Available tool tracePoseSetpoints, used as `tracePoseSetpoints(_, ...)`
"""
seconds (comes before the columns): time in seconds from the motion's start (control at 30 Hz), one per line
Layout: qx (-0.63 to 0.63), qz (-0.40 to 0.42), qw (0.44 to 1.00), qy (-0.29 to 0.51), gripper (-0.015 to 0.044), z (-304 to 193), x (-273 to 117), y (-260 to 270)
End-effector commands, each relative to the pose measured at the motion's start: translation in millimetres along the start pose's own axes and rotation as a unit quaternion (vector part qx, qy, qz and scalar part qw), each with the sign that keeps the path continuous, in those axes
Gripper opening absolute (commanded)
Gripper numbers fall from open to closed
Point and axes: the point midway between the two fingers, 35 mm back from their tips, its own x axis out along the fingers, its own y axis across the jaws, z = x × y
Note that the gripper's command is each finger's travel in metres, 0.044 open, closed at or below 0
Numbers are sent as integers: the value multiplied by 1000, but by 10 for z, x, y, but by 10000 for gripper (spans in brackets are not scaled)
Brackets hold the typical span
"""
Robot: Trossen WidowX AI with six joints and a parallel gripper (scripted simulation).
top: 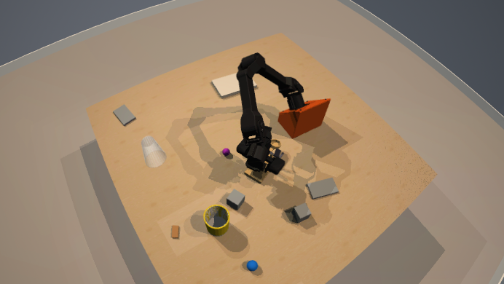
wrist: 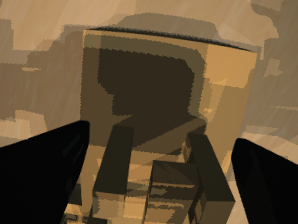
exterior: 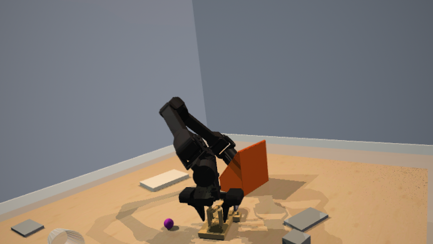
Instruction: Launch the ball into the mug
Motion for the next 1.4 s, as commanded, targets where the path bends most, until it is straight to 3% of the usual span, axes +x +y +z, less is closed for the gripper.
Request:
tracePoseSetpoints(0.0,1,0,1000,-1,204,4,-9,-2)
tracePoseSetpoints(0.1,1,0,1000,-1,125,4,-9,-2)
tracePoseSetpoints(0.3,1,1,1000,-1,65,6,-35,-1)
tracePoseSetpoints(0.4,0,1,1000,-1,0,10,-393,6)
tracePoseSetpoints(0.67,-2,1,1000,0,0,5,-496,10)
tracePoseSetpoints(1.37,-5,-1,1000,0,0,20,-168,12)
